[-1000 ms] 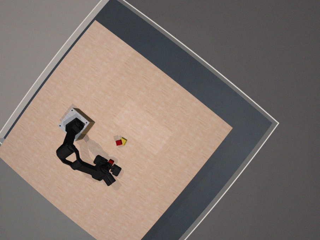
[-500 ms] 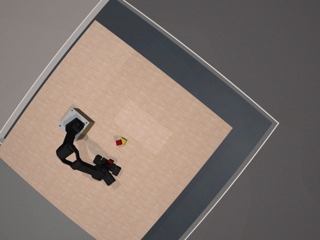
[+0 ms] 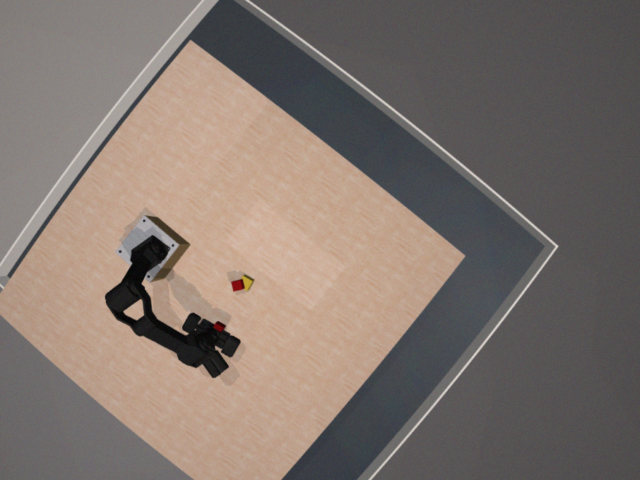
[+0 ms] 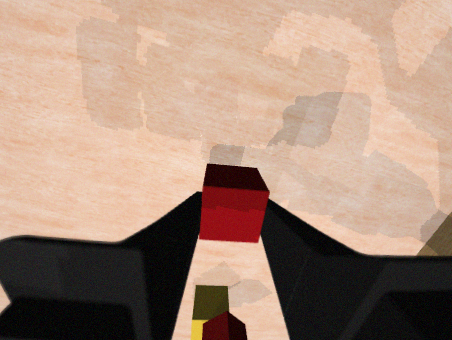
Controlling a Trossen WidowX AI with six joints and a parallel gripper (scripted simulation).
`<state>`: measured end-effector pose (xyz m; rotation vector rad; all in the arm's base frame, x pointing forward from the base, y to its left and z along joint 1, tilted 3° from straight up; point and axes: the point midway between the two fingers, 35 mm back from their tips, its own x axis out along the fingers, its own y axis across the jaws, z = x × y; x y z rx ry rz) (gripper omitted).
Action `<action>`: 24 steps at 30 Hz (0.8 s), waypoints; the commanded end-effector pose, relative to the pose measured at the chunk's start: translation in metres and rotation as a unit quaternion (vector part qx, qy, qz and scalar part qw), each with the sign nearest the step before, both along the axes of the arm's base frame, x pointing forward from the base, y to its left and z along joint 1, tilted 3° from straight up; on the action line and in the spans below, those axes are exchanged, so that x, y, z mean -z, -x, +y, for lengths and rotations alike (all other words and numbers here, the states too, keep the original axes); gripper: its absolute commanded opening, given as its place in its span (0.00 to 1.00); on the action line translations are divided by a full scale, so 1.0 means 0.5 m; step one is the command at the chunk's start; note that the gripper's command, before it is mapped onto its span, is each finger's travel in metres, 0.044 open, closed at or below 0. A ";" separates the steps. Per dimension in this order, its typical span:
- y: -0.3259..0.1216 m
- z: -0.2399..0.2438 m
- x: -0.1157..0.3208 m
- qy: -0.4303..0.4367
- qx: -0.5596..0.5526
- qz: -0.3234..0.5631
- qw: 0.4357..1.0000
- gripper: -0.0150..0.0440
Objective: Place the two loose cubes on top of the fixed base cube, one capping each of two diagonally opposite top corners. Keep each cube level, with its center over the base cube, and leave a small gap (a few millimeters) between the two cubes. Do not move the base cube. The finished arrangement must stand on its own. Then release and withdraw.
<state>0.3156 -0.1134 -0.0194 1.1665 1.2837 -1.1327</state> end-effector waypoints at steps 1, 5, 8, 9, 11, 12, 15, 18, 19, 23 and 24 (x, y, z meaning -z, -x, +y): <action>-0.004 -0.003 -0.027 0.002 -0.002 -0.003 1.000 0.43; -0.004 -0.004 -0.053 0.002 -0.001 -0.004 1.000 0.43; -0.003 -0.004 -0.072 0.002 -0.001 -0.004 1.000 0.43; -0.002 -0.004 -0.079 0.002 -0.001 -0.004 1.000 0.43; -0.001 -0.003 -0.092 0.002 -0.001 -0.004 1.000 0.43; -0.001 -0.003 -0.098 0.002 -0.001 -0.004 1.000 0.43; 0.001 -0.003 -0.118 0.001 0.000 -0.005 1.000 0.43; 0.003 -0.002 -0.129 0.001 0.000 -0.005 1.000 0.43; 0.003 -0.002 -0.131 0.001 0.000 -0.005 1.000 0.43; 0.000 0.007 -0.131 0.001 -0.029 -0.006 1.000 0.43; -0.002 0.014 -0.132 0.001 -0.049 -0.007 0.999 0.43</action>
